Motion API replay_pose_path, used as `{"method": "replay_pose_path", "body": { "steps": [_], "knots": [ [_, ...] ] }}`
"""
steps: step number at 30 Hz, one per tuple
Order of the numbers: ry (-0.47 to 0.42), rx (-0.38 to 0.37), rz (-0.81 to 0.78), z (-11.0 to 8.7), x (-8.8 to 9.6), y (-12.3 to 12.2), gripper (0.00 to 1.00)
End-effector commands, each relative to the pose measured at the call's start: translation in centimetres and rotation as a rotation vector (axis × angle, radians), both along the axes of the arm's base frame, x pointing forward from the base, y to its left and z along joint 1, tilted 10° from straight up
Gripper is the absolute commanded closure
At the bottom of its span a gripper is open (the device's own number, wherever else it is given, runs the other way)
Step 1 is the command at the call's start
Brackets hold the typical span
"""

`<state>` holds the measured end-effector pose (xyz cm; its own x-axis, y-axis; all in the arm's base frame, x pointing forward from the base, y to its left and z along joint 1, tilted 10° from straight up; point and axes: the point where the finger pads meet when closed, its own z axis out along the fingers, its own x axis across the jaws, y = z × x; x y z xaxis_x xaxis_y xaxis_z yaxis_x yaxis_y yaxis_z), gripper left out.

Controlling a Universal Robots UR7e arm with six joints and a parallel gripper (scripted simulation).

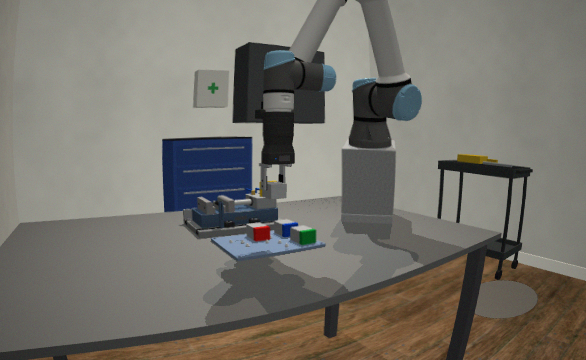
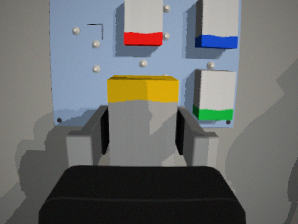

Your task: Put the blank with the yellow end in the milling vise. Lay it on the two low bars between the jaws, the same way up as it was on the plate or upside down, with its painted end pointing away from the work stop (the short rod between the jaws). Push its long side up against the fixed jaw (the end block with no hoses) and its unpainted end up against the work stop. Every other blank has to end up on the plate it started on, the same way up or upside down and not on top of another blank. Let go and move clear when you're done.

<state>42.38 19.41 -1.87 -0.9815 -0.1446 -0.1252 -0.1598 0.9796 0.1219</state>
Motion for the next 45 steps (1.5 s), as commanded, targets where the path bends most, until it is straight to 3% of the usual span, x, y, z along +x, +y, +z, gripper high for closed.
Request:
{"method": "replay_pose_path", "body": {
  "steps": [1, 45],
  "knots": [
    [-0.001, 0.000, 0.000, 0.05, 0.04, 0.01, 1.00],
    [0.000, 0.001, -0.010, -0.52, 0.10, 0.09, 1.00]
  ]
}}
